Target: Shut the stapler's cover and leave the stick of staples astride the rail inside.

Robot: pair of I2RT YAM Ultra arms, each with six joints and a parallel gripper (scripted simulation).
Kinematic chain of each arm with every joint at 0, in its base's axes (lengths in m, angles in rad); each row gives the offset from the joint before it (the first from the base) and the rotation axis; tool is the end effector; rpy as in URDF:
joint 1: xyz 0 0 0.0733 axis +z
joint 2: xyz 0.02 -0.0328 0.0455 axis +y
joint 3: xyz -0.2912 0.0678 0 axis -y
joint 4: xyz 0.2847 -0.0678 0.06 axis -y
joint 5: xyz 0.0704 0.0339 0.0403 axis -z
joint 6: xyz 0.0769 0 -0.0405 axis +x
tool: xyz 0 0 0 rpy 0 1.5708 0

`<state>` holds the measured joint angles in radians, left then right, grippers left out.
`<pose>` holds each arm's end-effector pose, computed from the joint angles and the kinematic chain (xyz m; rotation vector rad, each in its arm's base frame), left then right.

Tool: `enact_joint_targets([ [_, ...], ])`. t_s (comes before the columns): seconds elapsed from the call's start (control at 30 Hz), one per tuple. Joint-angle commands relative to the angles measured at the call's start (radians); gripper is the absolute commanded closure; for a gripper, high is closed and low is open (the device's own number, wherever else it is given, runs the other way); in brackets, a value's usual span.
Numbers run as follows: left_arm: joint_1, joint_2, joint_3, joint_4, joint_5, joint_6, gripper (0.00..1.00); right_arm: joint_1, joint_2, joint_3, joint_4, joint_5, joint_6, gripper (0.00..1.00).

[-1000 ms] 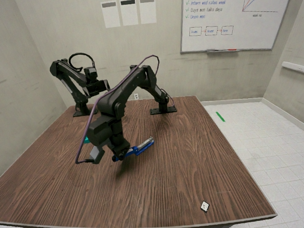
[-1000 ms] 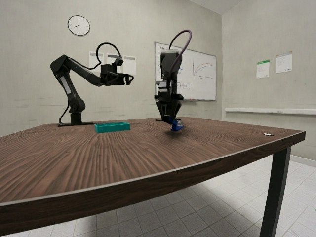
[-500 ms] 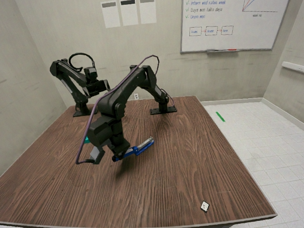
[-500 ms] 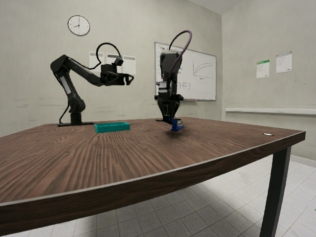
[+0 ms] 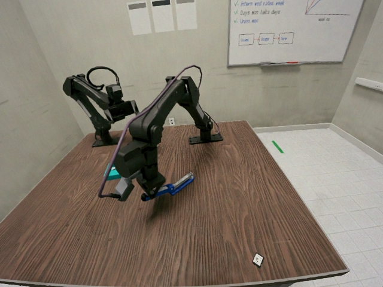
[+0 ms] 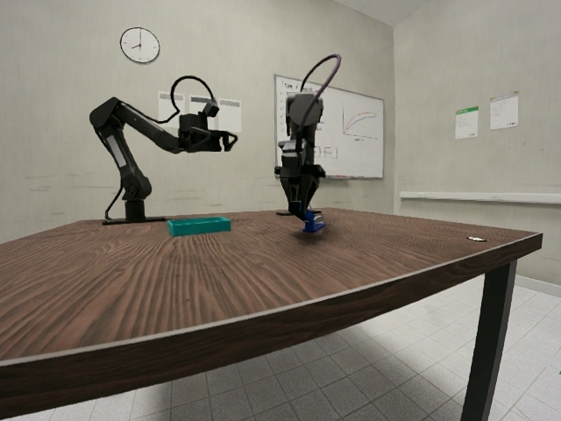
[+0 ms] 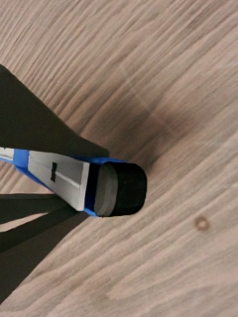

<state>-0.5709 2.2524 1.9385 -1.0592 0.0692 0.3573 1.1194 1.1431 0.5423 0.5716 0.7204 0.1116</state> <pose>0.4365 -0.2854 0.1698 1.3293 2.6330 -0.1327 0.1738 0.2448 0.2684 -0.2451 1.5870 0.3819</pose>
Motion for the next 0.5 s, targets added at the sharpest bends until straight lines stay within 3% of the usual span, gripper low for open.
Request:
enact_joint_targets([
  [0.0,0.018,-0.068,-0.073,0.077,0.035,0.009,1.0,0.005,0.009,0.034,0.012,0.011,0.001,0.0],
  [0.47,0.047,-0.234,-0.334,0.321,0.101,0.015,1.0,0.005,0.009,0.034,0.012,0.011,0.001,0.0],
])
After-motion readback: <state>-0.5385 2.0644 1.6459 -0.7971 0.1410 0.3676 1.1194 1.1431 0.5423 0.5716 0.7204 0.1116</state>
